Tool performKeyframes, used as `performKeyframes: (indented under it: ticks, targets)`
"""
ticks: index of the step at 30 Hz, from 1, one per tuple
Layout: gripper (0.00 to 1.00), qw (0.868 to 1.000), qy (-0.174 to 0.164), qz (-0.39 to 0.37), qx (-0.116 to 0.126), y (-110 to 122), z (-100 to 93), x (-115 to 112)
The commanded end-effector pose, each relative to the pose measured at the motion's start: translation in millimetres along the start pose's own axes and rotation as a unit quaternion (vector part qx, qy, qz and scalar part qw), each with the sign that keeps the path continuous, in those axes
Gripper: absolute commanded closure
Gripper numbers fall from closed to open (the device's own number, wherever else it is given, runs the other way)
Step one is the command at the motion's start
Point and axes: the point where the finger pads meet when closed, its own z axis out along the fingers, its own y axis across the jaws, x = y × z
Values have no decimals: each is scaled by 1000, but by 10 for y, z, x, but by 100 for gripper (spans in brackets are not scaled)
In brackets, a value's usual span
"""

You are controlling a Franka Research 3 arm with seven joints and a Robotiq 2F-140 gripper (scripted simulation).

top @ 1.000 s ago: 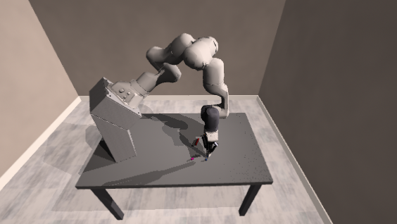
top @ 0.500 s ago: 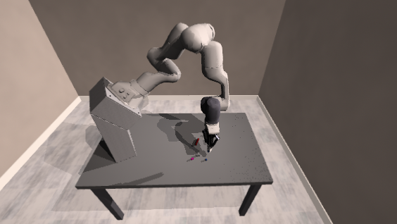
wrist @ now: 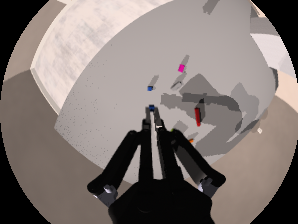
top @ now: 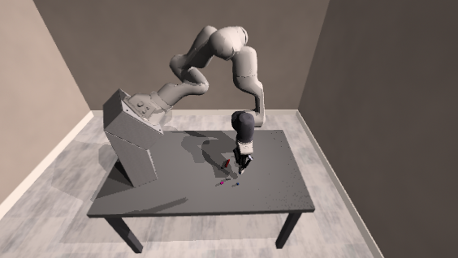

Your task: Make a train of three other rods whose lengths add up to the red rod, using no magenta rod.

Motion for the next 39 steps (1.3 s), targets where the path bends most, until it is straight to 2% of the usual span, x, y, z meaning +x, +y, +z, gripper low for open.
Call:
performKeyframes:
  ticks: [1,22,28,37,39]
  targets:
    - [97,1000,-1,8,-1,-15,-10,17]
    - [97,1000,-1,8,-1,-15,33,17]
    - [97,1000,-1,8,-1,-16,195,17]
    - [97,1000,-1,8,-1,-16,588,16]
    - [97,1000,-1,8,-1,-16,588,16]
